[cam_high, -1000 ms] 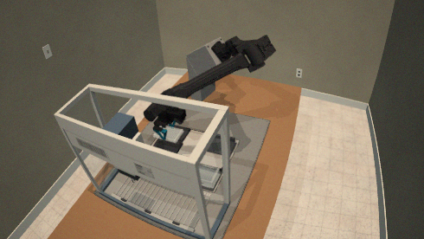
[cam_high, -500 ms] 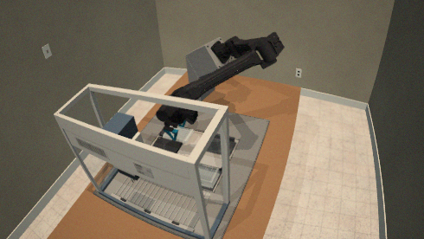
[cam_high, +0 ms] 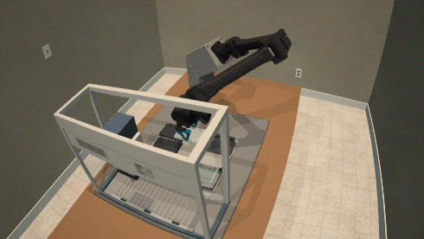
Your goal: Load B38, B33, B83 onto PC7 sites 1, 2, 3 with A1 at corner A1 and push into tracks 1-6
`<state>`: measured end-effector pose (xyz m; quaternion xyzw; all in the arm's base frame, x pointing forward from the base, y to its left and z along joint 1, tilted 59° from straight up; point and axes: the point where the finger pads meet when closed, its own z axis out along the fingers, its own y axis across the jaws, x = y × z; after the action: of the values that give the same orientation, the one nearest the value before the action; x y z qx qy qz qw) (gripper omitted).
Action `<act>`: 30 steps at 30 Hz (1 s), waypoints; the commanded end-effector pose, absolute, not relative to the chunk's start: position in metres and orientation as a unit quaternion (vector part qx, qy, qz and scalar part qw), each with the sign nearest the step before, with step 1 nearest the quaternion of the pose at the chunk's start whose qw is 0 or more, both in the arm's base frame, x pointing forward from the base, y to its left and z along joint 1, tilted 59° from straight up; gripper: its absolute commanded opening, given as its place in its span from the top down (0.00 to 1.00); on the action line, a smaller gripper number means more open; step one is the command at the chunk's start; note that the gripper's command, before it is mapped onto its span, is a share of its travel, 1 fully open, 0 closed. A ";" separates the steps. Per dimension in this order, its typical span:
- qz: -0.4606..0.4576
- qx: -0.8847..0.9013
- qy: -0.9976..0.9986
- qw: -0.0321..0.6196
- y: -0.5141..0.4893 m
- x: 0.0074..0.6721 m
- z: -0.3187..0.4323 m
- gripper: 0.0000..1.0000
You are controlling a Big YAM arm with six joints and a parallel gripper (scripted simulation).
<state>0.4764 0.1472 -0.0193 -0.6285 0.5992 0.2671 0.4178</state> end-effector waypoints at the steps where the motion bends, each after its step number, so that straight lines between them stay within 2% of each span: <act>1: 0.270 -0.623 0.604 0.417 0.154 0.471 -0.010 1.00; 30: 0.272 -0.622 0.604 0.417 0.211 0.424 0.069 1.00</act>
<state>0.4280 0.2057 0.0592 -0.6289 0.5997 0.2681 0.4159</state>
